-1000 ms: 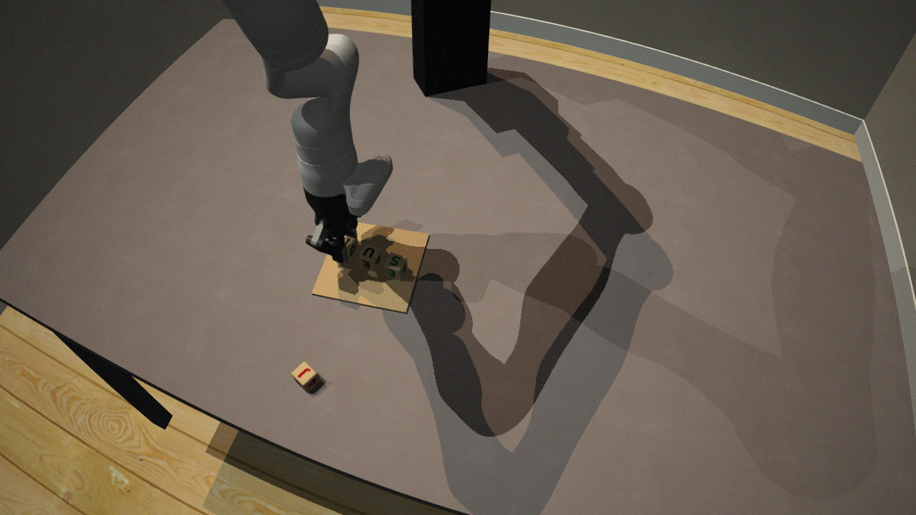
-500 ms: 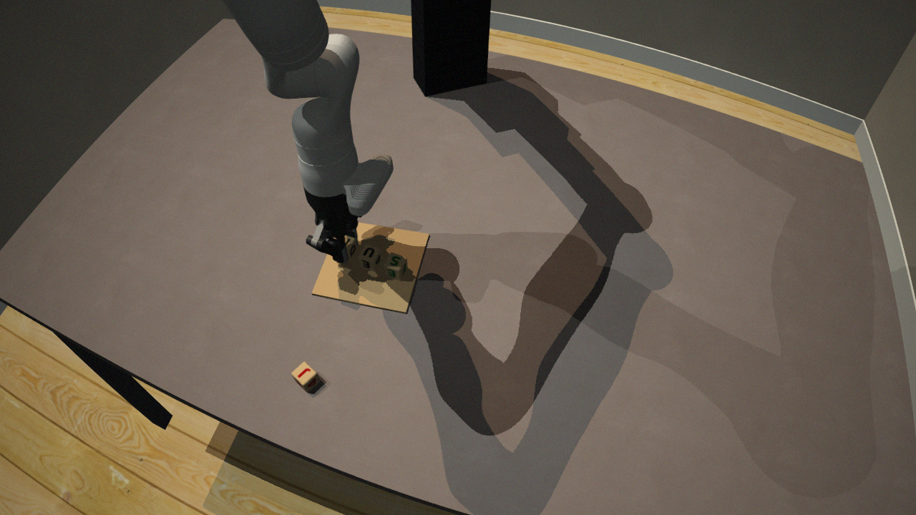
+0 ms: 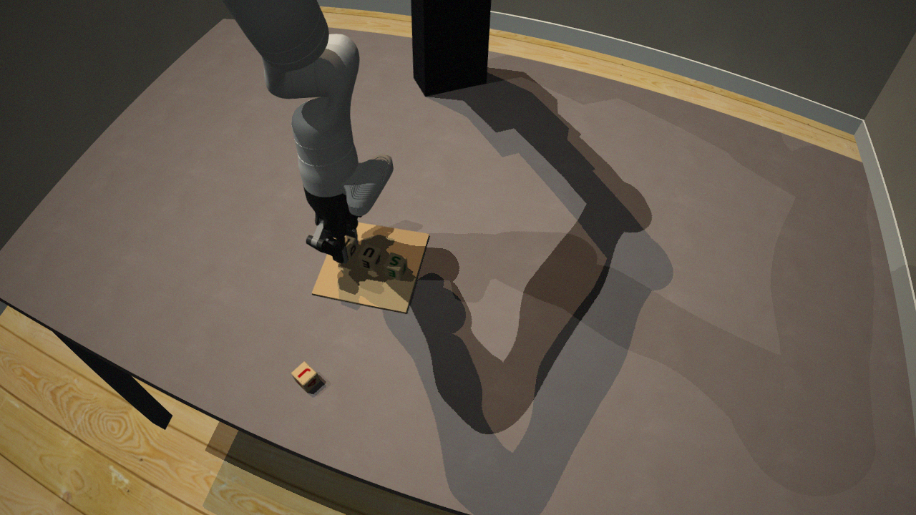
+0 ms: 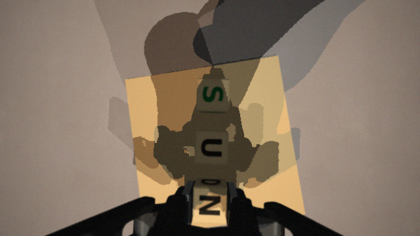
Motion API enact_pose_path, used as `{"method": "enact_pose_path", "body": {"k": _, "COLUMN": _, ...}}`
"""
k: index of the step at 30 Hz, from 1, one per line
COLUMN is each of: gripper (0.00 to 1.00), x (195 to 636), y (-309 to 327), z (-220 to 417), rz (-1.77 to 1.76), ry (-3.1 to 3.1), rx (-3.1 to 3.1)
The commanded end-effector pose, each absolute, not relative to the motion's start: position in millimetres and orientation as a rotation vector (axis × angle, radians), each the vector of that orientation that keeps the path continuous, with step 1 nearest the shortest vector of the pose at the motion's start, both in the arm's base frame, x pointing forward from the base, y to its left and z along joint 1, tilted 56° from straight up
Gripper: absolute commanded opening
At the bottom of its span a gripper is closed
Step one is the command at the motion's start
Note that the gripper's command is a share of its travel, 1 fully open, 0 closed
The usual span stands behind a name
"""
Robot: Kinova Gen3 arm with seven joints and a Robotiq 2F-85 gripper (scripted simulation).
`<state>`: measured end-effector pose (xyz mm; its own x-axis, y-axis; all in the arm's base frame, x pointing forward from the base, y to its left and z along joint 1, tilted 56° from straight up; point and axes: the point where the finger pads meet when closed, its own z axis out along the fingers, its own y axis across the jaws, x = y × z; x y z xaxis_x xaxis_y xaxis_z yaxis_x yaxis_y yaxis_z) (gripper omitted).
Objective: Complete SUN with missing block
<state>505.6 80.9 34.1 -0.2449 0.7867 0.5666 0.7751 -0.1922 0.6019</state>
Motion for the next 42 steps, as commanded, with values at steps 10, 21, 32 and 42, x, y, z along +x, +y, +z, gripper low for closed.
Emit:
{"method": "enact_pose_path", "body": {"k": 10, "gripper": 0.21, "x": 506.3, "y": 80.7, "z": 33.7, "rz": 1.462, "ry": 1.987, "rx": 1.923}}
{"method": "enact_pose_path", "body": {"k": 21, "gripper": 0.21, "x": 508.1, "y": 82.5, "z": 32.0, "rz": 1.462, "ry": 1.987, "rx": 1.923}}
{"method": "enact_pose_path", "body": {"k": 32, "gripper": 0.21, "x": 508.2, "y": 82.7, "z": 31.8, "rz": 1.462, "ry": 1.987, "rx": 1.923}}
{"method": "enact_pose_path", "body": {"k": 42, "gripper": 0.21, "x": 508.2, "y": 82.7, "z": 31.8, "rz": 1.462, "ry": 1.987, "rx": 1.923}}
